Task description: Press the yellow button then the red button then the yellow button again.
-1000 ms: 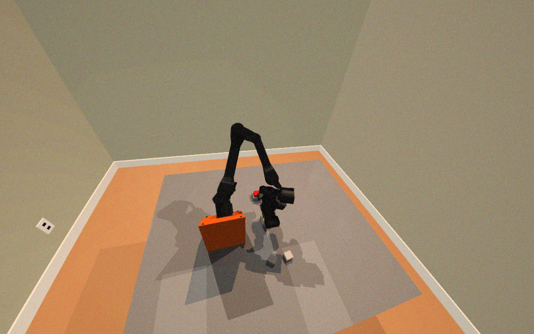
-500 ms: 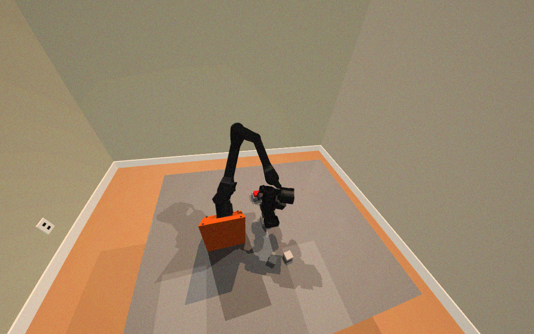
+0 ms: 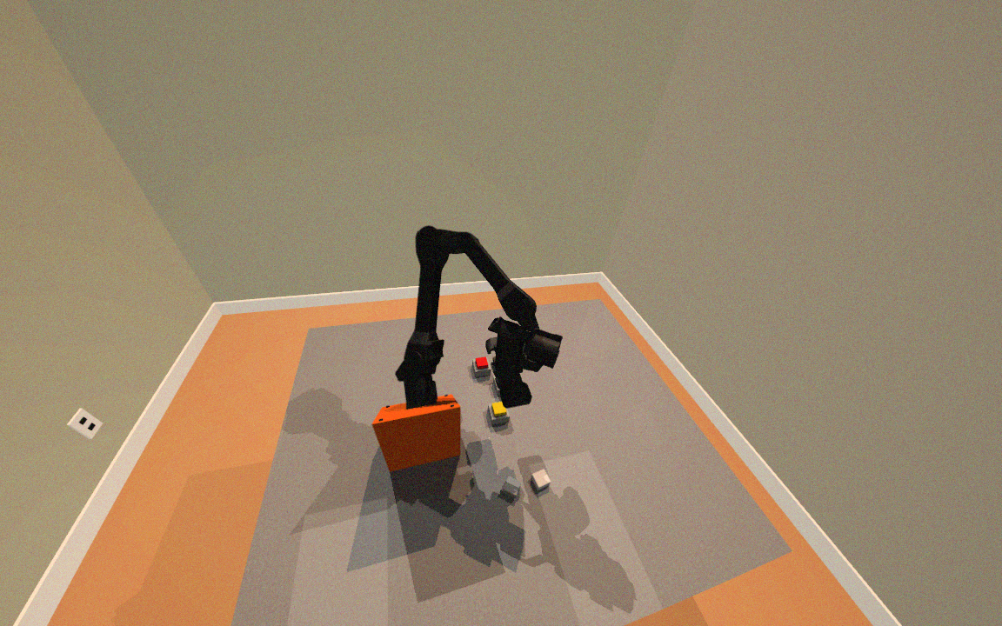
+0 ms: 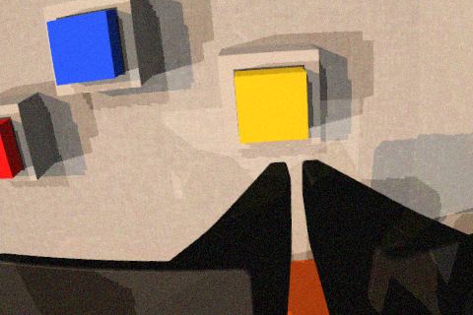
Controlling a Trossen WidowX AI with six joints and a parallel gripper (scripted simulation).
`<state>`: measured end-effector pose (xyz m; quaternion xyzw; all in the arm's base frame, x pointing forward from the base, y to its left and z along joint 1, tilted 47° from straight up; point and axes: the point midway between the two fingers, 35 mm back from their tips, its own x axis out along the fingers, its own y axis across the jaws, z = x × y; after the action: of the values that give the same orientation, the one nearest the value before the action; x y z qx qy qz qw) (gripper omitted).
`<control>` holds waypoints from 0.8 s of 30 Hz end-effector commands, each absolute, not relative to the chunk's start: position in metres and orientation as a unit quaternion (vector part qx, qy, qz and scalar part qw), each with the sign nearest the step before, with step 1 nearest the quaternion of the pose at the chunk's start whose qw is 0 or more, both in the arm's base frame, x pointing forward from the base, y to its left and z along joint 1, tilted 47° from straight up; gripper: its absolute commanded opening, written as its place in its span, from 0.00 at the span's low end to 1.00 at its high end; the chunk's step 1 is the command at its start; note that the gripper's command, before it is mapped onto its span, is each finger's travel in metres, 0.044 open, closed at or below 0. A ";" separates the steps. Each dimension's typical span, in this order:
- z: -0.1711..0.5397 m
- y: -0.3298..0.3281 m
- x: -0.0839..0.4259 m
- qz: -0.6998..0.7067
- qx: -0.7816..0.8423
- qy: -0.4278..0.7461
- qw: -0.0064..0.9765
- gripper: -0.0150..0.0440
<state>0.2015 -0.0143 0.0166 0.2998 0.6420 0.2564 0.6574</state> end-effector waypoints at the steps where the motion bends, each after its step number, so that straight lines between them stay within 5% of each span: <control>1: 0.024 -0.020 0.198 0.261 0.296 0.646 0.653 0.29; 14: 0.142 0.092 0.193 0.262 0.298 0.646 0.652 0.29; 24: 0.130 0.106 0.194 0.261 0.297 0.646 0.653 0.29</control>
<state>0.1956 0.0941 0.1377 0.2945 0.6438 0.2601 0.6566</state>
